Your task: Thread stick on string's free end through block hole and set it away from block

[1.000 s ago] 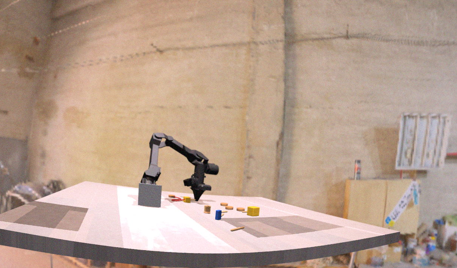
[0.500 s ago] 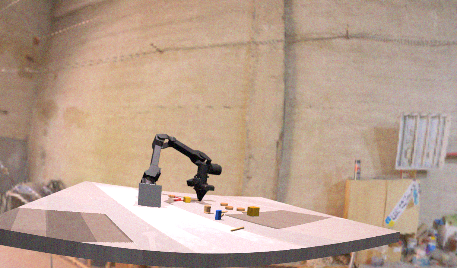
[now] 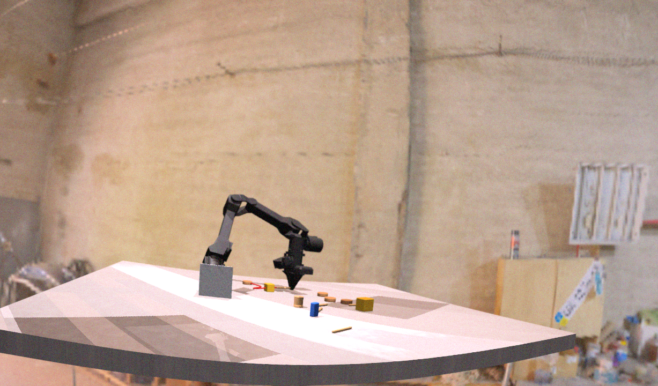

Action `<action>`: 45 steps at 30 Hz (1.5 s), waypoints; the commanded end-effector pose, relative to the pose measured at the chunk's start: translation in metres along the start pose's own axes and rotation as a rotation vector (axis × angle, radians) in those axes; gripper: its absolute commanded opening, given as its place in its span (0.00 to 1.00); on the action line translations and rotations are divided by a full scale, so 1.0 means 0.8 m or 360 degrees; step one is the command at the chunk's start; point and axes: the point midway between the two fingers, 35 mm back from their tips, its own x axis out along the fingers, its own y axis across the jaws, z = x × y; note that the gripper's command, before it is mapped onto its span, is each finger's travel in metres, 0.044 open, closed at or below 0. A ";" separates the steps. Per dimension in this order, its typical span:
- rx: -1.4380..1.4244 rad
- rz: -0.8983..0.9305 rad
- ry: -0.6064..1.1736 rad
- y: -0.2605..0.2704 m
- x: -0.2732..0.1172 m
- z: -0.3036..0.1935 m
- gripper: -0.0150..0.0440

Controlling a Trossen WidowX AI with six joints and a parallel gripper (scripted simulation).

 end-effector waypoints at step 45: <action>0.0004 -0.0001 -0.0006 -0.003 -0.087 -0.033 0.61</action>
